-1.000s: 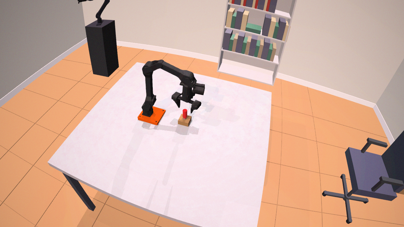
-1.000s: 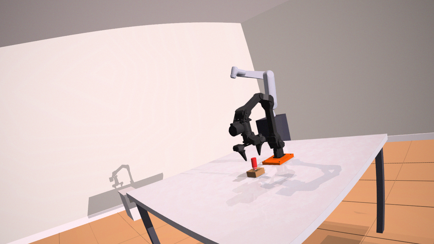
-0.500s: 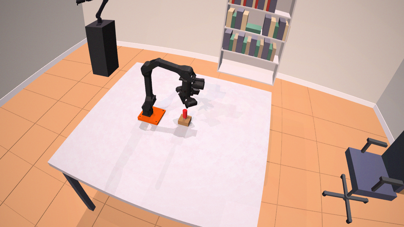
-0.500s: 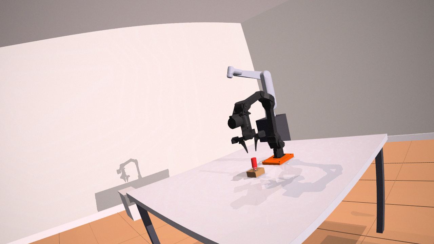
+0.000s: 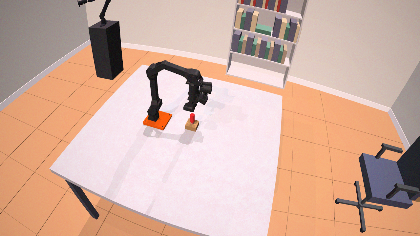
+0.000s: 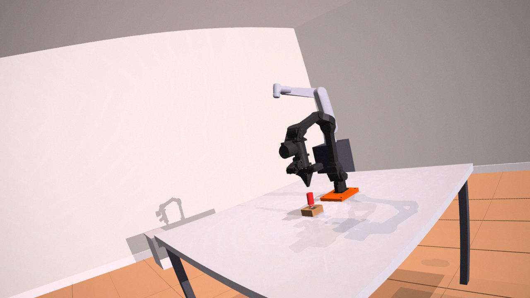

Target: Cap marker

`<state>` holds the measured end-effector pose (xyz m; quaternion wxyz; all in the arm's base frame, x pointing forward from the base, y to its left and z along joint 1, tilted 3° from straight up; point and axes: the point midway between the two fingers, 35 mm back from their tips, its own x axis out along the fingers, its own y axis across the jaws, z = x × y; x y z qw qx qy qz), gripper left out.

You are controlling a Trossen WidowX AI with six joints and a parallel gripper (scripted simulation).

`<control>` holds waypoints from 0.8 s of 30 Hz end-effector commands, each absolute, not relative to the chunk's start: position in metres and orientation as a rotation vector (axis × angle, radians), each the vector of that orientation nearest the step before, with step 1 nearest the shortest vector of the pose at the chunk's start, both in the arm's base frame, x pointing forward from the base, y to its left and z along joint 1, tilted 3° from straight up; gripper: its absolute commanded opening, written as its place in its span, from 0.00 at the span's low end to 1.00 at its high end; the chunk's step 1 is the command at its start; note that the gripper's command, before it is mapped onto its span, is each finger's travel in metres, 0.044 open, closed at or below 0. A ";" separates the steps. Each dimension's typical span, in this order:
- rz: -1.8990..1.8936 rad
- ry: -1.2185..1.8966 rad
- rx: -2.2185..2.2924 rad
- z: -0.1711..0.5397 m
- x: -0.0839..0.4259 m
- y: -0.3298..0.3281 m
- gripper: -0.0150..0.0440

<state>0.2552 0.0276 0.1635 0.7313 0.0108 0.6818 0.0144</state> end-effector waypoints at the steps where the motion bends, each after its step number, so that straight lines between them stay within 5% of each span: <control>1: 0.013 1.498 0.037 0.163 0.255 0.027 0.25; 24: 0.013 1.498 0.037 0.132 0.258 0.028 0.25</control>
